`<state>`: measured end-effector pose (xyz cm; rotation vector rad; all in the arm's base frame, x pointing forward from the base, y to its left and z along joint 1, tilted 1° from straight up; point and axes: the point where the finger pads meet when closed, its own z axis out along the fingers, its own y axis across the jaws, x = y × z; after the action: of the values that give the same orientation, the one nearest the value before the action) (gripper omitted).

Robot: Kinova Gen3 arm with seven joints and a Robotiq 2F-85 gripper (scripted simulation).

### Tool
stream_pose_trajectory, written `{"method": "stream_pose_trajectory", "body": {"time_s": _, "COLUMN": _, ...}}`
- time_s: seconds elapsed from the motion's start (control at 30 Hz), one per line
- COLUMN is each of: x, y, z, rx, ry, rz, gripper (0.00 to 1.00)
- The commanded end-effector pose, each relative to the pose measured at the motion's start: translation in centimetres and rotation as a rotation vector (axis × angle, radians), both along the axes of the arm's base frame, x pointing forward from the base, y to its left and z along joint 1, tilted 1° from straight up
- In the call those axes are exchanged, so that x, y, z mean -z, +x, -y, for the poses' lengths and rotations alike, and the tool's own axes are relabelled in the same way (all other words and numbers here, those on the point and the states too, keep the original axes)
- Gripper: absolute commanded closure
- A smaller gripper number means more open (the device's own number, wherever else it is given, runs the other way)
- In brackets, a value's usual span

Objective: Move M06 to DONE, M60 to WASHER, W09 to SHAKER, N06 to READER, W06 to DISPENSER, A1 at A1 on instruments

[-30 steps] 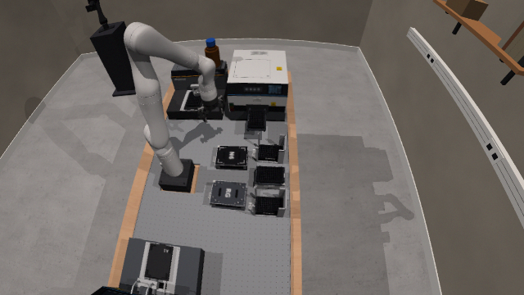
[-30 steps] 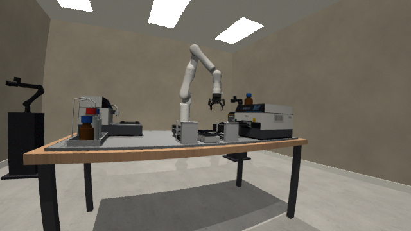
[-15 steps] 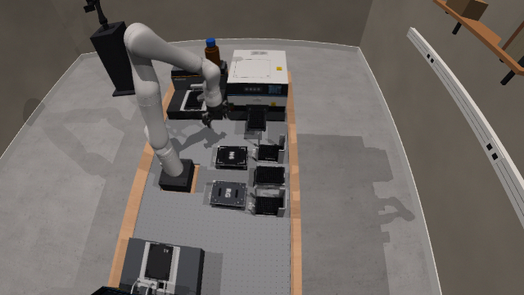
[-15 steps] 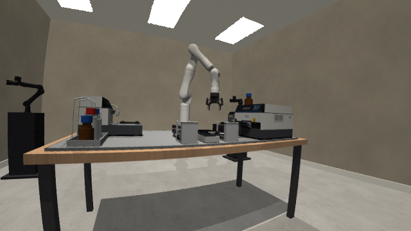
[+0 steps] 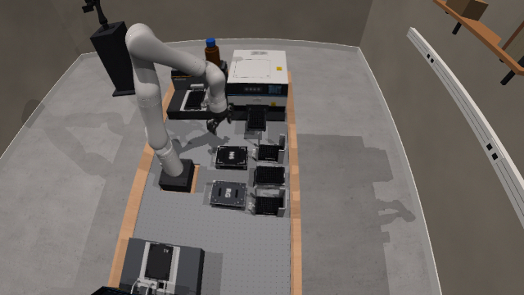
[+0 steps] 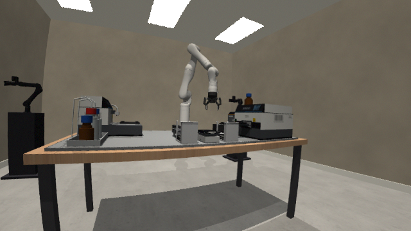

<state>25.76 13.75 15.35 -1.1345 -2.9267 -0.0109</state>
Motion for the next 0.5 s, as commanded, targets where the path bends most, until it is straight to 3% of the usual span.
{"method": "stream_pose_trajectory", "body": {"time_s": 0.0, "x": 0.0, "y": 0.8, "z": 1.0, "rx": -0.001, "ry": 0.003, "rz": -0.001, "gripper": 0.00}}
{"method": "stream_pose_trajectory", "body": {"time_s": 0.2, "x": 0.0, "y": 1.7, "z": 2.4, "rx": -0.111, "ry": 0.003, "rz": 0.000, "gripper": 0.00}}
{"method": "stream_pose_trajectory", "body": {"time_s": 0.47, "x": 0.0, "y": 2.9, "z": 4.0, "rx": -0.111, "ry": 0.003, "rz": 0.000, "gripper": 0.00}}
